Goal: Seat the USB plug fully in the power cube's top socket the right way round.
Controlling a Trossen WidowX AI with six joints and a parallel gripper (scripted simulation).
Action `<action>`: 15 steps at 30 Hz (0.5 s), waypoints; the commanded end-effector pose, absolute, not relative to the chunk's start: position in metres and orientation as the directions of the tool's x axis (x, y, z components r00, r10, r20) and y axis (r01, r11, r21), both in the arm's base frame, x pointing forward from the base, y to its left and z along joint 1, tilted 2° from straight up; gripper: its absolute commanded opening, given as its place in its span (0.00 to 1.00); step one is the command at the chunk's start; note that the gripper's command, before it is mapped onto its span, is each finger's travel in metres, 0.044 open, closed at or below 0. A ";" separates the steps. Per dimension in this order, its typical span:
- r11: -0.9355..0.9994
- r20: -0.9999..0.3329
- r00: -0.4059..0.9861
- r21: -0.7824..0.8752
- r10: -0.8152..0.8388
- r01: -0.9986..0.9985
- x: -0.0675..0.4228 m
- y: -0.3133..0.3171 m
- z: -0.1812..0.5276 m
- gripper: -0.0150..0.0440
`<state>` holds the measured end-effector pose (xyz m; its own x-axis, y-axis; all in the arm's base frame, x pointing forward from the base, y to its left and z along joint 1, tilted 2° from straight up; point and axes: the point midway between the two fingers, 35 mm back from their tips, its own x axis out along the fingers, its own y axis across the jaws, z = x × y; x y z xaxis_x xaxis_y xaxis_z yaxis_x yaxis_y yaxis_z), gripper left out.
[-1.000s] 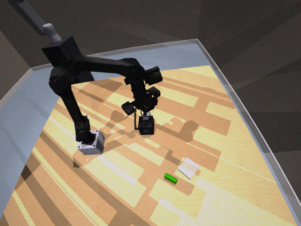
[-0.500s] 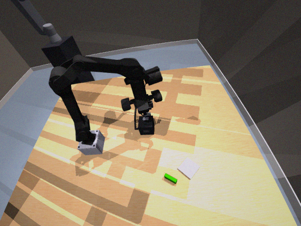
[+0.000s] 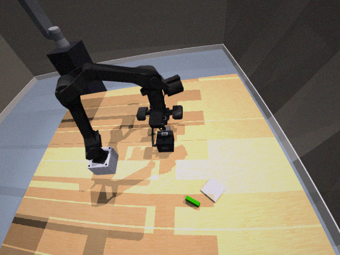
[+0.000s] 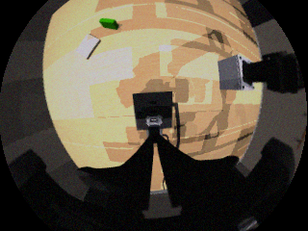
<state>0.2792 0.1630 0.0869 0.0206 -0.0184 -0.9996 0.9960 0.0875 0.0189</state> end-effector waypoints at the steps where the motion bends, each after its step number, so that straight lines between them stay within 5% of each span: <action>1: 0.074 -1.000 0.019 0.018 -0.019 0.997 0.279 0.163 0.086 0.25; 15: 0.080 -1.000 0.021 0.019 -0.018 0.997 0.279 0.163 0.086 0.25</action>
<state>0.2793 0.1630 0.0868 0.0209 -0.0184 -0.9996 0.9968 0.0778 0.0194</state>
